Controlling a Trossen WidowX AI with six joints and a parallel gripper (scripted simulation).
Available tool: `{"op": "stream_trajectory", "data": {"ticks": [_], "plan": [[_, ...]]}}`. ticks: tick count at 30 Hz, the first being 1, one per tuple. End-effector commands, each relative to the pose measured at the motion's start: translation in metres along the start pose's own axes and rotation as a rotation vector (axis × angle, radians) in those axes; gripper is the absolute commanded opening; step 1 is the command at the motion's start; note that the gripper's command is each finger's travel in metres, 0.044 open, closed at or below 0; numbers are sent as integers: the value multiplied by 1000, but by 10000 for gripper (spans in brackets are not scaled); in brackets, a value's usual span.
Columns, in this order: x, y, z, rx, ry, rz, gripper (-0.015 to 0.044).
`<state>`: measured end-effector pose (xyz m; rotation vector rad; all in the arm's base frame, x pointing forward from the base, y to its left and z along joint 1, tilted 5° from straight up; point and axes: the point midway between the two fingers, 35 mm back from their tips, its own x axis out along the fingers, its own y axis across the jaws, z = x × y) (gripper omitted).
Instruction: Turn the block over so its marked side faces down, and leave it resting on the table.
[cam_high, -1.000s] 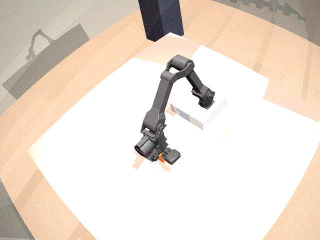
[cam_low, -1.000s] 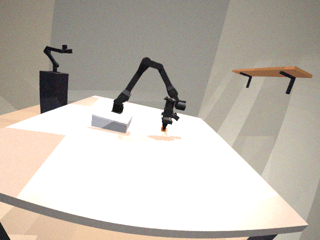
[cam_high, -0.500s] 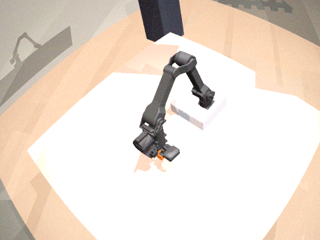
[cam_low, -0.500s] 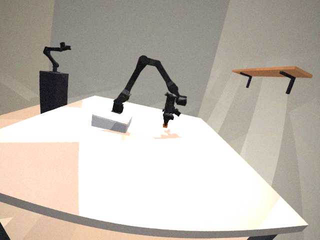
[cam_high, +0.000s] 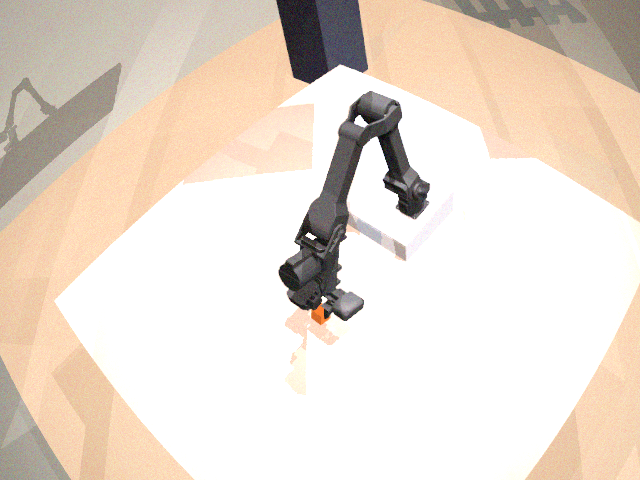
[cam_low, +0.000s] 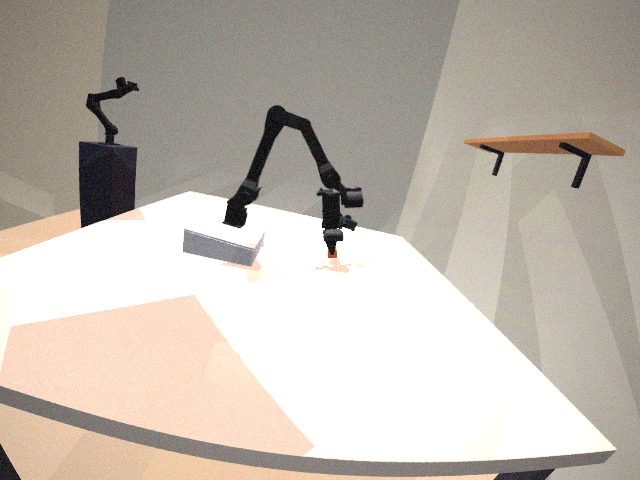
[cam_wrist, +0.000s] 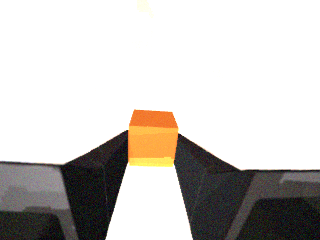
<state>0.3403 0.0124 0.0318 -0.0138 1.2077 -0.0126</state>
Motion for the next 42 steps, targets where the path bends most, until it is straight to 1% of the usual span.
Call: {"op": "stream_trajectory", "data": {"ticks": [1, 13, 17, 30, 42], "plan": [[1, 0, -3, -4, -59, -3, 0], [-1, -1, -8, -2, -251, -3, 0], [-1, -1, -8, -2, -263, -2, 0], [27, 0, -2, -4, -424, -1, 0], [37, 1, -6, -4, -579, -1, 0]]}}
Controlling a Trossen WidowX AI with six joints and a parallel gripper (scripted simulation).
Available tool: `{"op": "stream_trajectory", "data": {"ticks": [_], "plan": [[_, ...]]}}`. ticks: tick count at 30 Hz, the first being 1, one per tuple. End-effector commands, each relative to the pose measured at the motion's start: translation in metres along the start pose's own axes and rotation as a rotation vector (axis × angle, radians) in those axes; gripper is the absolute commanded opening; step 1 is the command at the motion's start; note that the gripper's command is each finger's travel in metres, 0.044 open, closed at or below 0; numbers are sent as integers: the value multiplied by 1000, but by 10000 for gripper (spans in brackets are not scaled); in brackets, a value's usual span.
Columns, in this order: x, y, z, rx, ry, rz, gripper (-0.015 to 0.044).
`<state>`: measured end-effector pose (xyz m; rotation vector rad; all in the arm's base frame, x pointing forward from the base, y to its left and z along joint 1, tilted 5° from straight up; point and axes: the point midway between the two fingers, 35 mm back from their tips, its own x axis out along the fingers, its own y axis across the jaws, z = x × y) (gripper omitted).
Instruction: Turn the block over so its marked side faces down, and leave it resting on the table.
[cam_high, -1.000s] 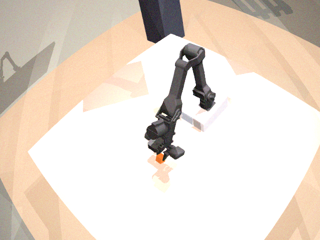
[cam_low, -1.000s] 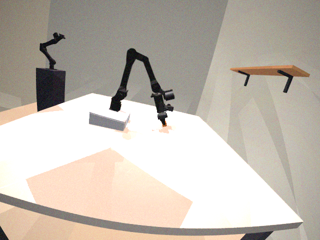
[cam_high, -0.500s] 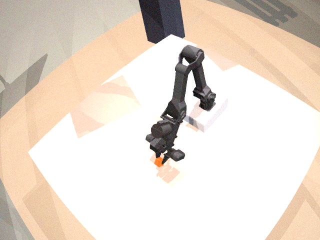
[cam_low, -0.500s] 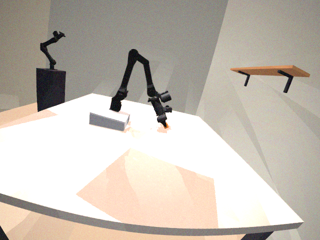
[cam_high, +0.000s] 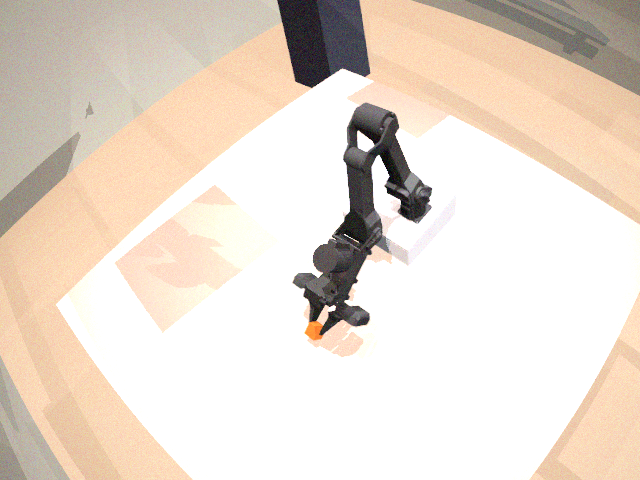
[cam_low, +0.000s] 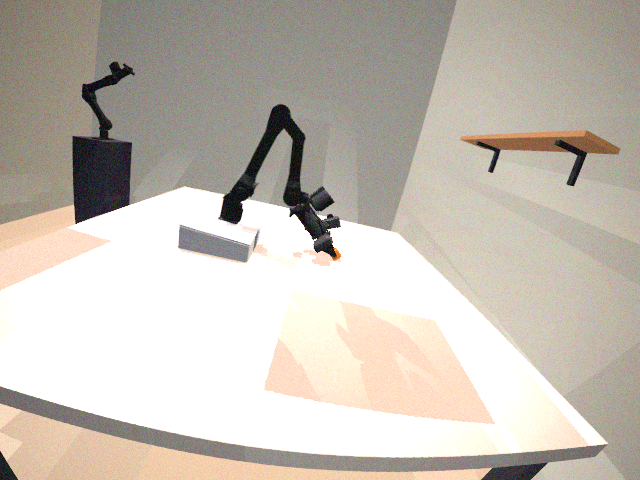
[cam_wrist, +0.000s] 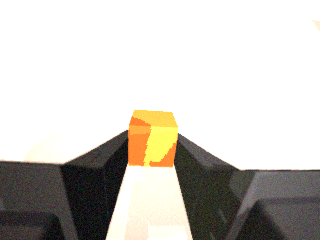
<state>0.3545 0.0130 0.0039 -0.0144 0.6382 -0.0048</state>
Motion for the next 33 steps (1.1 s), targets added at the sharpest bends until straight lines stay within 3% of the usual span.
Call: {"op": "stream_trajectory", "data": {"ticks": [1, 15, 33], "plan": [[0, -1, -12, -5, -23, -3, 0], [-15, -2, -16, -5, -201, -5, 0], [-18, -2, -15, -5, -231, -4, 0]]}}
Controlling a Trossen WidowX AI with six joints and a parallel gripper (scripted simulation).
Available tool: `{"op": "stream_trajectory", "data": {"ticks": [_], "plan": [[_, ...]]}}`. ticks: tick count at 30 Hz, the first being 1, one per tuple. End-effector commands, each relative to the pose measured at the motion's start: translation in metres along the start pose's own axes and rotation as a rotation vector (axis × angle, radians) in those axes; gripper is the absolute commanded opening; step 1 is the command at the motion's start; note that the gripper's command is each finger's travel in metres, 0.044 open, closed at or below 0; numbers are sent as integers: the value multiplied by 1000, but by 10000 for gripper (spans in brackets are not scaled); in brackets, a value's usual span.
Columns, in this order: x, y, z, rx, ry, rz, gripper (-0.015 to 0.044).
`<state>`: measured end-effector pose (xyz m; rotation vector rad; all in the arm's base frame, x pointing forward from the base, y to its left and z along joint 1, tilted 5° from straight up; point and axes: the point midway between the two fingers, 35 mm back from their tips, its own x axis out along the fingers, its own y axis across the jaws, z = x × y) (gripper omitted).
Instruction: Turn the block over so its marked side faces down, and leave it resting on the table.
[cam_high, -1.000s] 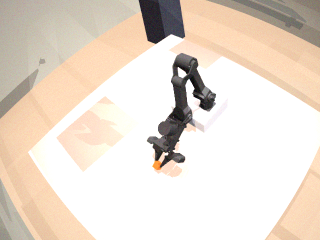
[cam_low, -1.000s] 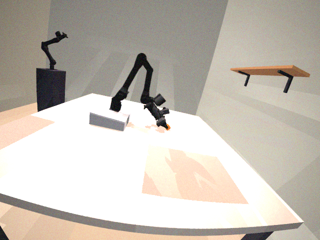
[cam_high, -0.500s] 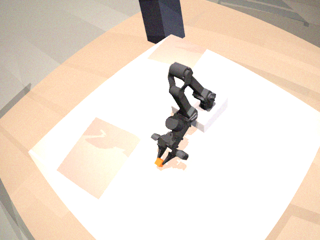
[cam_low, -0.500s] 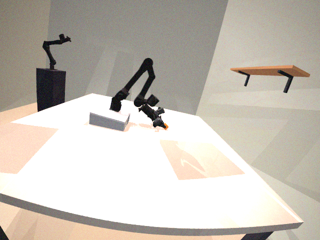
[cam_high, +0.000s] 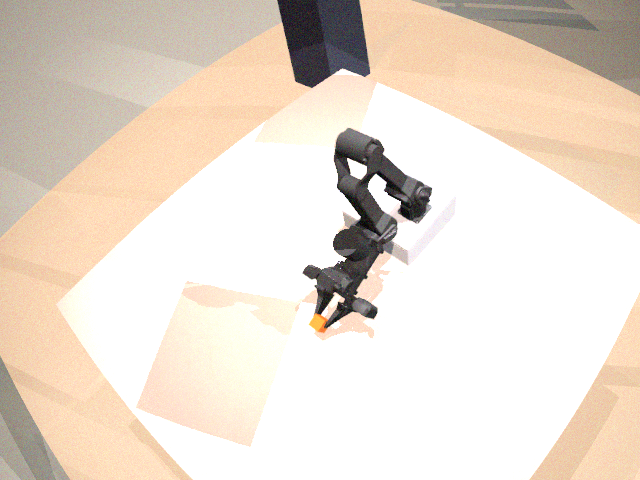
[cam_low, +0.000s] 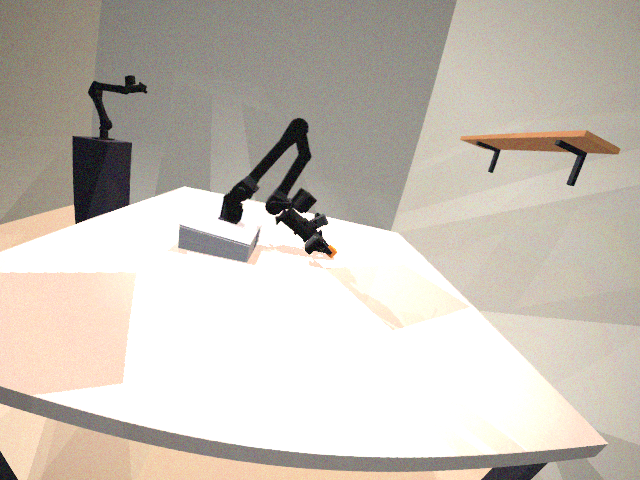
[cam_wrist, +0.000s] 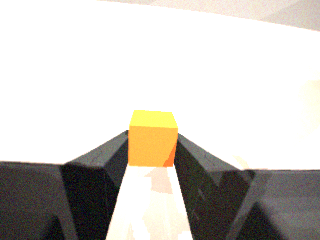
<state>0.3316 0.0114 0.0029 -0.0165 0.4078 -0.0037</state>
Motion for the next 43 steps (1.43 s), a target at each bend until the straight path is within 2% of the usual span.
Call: {"op": "stream_trajectory", "data": {"ticks": [1, 18, 43], "plan": [[0, 0, 0, -3, -1, -3, 0], [0, 0, 0, -3, -1, -3, 440], [0, 0, 0, -3, -1, -3, 440]]}}
